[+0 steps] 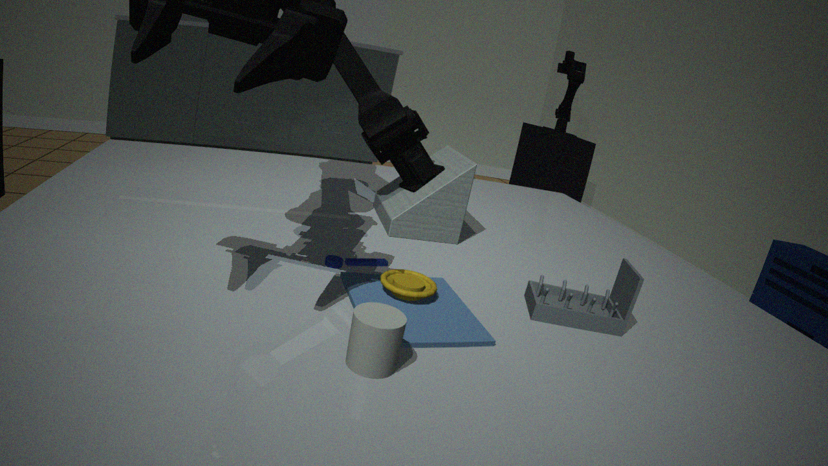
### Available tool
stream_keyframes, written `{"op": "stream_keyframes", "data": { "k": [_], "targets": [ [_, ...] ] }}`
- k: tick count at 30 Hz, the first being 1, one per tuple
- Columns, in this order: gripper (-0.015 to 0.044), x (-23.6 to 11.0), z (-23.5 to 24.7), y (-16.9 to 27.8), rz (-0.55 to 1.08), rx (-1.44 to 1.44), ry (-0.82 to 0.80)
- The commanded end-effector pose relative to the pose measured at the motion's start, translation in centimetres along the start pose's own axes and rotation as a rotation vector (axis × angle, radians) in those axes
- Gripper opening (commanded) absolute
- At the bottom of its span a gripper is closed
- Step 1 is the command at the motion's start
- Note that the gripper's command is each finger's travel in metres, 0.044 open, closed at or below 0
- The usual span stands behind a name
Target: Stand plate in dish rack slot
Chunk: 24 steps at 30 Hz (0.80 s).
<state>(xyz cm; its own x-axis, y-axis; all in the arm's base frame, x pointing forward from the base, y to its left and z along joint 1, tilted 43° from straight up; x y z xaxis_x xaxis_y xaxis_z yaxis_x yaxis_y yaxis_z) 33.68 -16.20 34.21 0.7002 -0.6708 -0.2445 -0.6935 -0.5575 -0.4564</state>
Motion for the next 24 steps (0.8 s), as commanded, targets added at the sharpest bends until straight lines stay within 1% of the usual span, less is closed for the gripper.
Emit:
{"op": "stream_keyframes", "data": {
  "k": [1, 7, 13, 19, 24],
  "targets": [
    [0.04, 1.0, 3.7, 0.7, 0.082, 0.026, -0.105],
    [0.04, 1.5, 9.0, 1.9, 0.218, 0.059, -0.244],
    [0.04, 1.1, 14.0, 3.4, 0.375, 0.067, -0.349],
    [0.04, -0.3, 18.6, 5.5, 0.556, 0.046, -0.419],
    [0.04, -2.0, 21.6, 7.3, 0.707, 0.003, -0.437]
  ]
}}
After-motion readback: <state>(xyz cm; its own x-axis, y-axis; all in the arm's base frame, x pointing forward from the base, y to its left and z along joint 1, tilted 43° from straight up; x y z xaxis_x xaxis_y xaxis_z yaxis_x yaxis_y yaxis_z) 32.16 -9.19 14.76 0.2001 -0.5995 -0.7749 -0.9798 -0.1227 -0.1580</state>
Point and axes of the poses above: the point midway between the two fingers, 35 mm back from their tips, its own x axis out along the fingers, its own z axis across the jaws, y = z × x, the point moved 4 cm from there along -x, back along the fingers, and after that the axes turned 8 degrees about -x, right-handed, at the moved point
